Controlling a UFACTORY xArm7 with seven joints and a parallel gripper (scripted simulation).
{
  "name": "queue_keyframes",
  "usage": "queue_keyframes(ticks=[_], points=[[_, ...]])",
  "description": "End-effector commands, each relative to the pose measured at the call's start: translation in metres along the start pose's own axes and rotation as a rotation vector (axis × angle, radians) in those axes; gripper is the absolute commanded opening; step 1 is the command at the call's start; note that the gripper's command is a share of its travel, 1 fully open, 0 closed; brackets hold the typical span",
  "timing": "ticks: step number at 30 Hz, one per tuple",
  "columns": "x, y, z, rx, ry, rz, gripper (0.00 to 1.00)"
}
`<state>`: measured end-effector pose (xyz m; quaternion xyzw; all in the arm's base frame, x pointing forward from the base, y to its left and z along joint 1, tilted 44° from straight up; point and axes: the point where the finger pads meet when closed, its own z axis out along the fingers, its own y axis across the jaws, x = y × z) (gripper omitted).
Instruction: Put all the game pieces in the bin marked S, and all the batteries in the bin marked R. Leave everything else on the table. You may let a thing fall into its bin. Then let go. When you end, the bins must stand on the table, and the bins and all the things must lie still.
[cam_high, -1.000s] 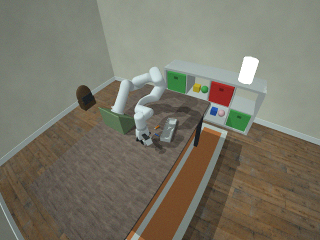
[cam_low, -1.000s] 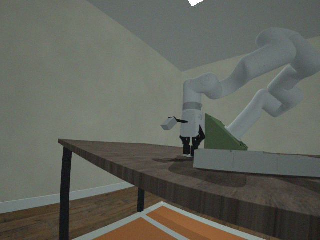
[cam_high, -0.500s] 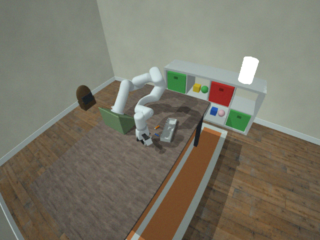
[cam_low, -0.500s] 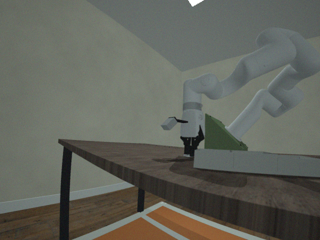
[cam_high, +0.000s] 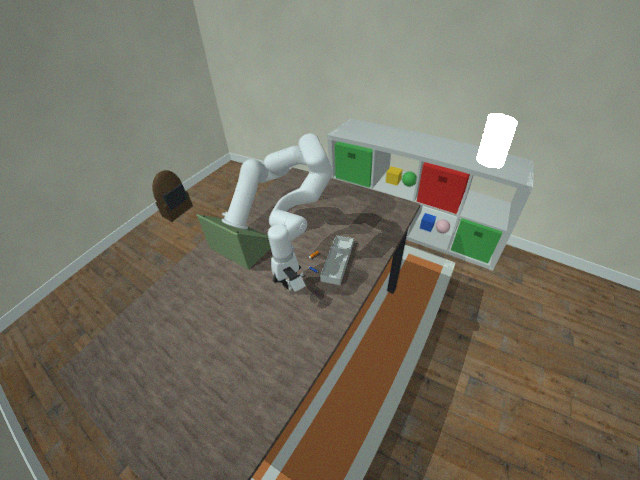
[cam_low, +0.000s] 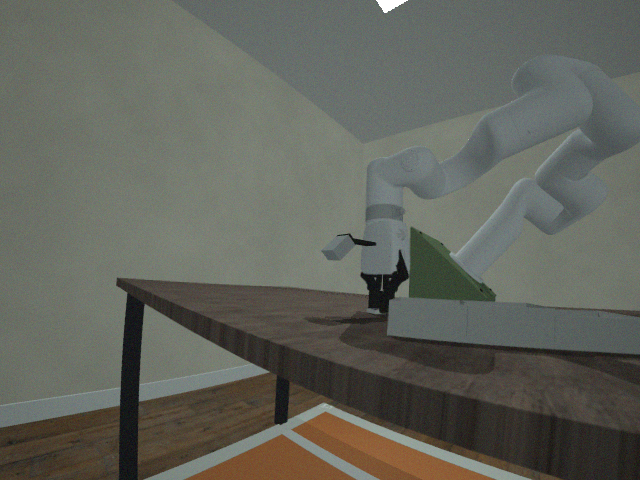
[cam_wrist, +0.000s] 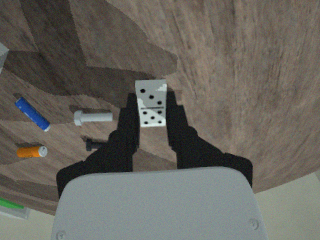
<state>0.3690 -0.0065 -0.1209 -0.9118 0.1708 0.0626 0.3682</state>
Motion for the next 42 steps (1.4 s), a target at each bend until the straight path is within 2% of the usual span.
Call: queue_keyframes(ticks=[1, 7, 27, 42], points=[[0.001, 0.001, -0.002, -0.001, 0.004, 0.0, 0.0], [0.001, 0.001, -0.002, -0.001, 0.004, 0.0, 0.0], [0.001, 0.001, -0.062, -0.001, 0.004, 0.0, 0.0], [0.003, -0.005, -0.061, -0.001, 0.004, 0.0, 0.0]])
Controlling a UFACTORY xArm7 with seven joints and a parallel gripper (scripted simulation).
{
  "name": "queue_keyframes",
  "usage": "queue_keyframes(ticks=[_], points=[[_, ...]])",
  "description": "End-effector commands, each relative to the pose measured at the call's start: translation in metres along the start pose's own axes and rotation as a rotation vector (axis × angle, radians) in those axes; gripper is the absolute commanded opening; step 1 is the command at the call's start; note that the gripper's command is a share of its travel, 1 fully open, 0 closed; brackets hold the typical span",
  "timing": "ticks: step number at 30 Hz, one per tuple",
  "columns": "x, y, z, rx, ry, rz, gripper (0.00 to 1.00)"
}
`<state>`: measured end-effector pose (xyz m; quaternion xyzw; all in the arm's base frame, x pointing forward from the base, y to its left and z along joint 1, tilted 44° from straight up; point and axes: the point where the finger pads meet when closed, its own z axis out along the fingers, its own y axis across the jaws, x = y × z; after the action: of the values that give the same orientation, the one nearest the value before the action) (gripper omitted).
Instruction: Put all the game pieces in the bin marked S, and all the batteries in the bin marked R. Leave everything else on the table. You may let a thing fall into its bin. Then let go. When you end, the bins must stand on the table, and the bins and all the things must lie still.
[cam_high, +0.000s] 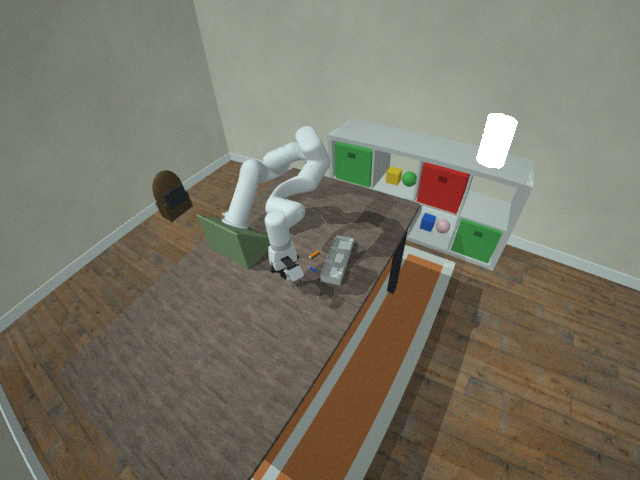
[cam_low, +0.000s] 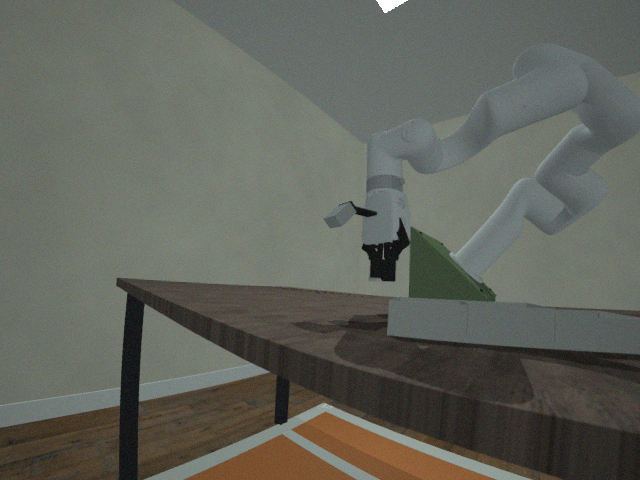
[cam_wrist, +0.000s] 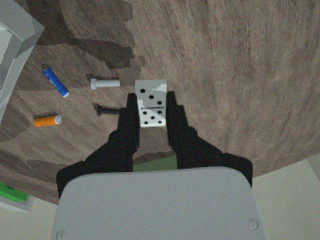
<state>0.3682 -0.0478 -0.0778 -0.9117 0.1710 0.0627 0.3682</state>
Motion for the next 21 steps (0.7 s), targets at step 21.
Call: queue_keyframes(ticks=[21], points=[[0.046, -0.109, -0.002, 0.0, 0.005, 0.15, 0.0]])
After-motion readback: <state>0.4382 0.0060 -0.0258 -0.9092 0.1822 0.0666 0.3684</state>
